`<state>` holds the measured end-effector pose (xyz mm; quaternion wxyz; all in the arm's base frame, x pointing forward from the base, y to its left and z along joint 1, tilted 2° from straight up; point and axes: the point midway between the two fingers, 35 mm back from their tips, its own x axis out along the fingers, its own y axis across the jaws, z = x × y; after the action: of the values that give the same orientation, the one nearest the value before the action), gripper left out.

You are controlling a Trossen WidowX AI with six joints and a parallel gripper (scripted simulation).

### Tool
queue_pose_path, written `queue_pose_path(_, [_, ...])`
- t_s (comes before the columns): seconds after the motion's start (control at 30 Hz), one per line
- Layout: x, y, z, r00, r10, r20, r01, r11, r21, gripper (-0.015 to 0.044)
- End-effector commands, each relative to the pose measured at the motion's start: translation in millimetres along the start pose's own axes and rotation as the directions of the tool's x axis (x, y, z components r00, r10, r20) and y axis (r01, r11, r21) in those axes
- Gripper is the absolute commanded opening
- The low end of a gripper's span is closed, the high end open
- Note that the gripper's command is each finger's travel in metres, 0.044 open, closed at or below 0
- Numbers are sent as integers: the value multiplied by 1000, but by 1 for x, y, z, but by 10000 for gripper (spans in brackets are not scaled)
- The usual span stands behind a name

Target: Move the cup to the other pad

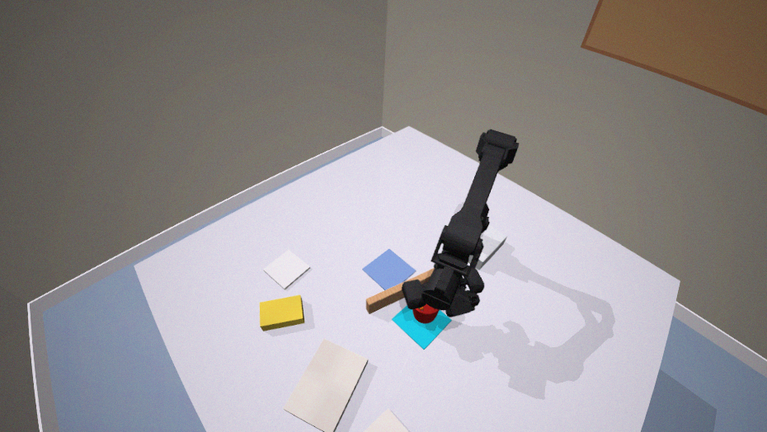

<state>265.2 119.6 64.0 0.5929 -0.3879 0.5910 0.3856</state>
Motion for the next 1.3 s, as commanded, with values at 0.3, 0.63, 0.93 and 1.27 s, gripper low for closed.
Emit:
queue_pose_path(0.3, [19, 1, 1, 1000, 3, 0, -3, 1000, 5, 0])
queue_pose_path(0.63, [32, 2, 1, 1000, 3, 0, -3, 1000, 5, 0])
queue_pose_path(0.93, [30, 2, 0, 1000, 1, -1, -1, 1000, 0, 0])
queue_pose_path(1.27, [30, 2, 0, 1000, 1, -1, -1, 1000, 0, 128])
